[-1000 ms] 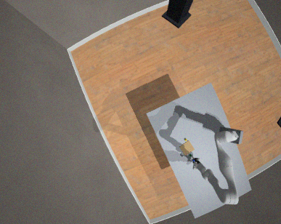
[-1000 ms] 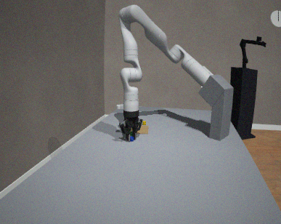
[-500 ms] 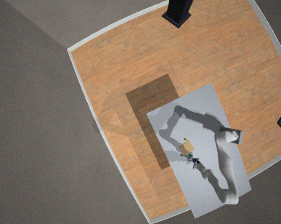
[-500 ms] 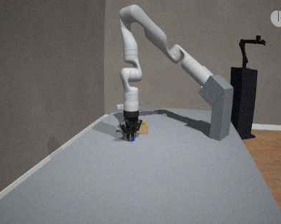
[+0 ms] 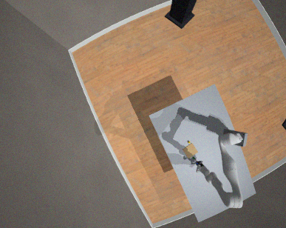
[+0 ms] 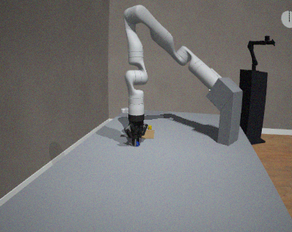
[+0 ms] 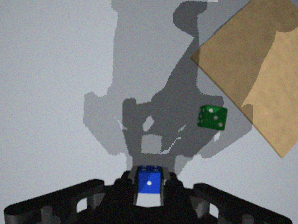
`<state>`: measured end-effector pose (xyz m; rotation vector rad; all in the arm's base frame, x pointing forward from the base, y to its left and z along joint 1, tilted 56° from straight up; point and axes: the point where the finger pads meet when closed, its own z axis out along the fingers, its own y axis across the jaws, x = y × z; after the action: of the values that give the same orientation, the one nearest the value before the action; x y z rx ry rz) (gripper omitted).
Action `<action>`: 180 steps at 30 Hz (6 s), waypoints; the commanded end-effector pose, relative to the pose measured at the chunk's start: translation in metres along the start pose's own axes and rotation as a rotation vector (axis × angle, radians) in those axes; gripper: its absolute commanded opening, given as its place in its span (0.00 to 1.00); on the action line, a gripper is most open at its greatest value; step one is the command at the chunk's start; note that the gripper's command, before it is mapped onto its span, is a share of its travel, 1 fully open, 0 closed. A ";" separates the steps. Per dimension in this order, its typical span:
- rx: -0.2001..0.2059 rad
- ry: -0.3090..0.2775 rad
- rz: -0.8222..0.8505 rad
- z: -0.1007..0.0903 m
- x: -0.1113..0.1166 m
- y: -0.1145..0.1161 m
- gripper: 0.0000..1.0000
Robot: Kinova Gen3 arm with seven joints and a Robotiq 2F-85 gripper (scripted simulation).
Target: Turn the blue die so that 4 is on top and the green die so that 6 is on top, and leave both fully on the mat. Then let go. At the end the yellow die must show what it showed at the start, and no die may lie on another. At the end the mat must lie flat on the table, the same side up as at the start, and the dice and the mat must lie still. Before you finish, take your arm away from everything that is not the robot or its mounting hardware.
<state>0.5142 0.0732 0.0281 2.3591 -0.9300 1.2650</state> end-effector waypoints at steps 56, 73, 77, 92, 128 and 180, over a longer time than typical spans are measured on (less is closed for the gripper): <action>0.001 0.000 -0.005 -0.100 0.000 0.000 0.15; -0.006 -0.002 -0.317 -0.096 -0.001 0.001 0.15; -0.007 -0.003 -0.475 -0.095 0.000 0.001 0.15; -0.001 -0.001 -0.955 -0.090 0.001 -0.002 0.15; 0.015 0.032 -1.104 -0.089 0.002 -0.004 0.15; 0.329 0.547 -1.068 -0.086 0.001 0.001 0.15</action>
<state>0.4632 0.1340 0.0879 2.0090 0.6395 1.4648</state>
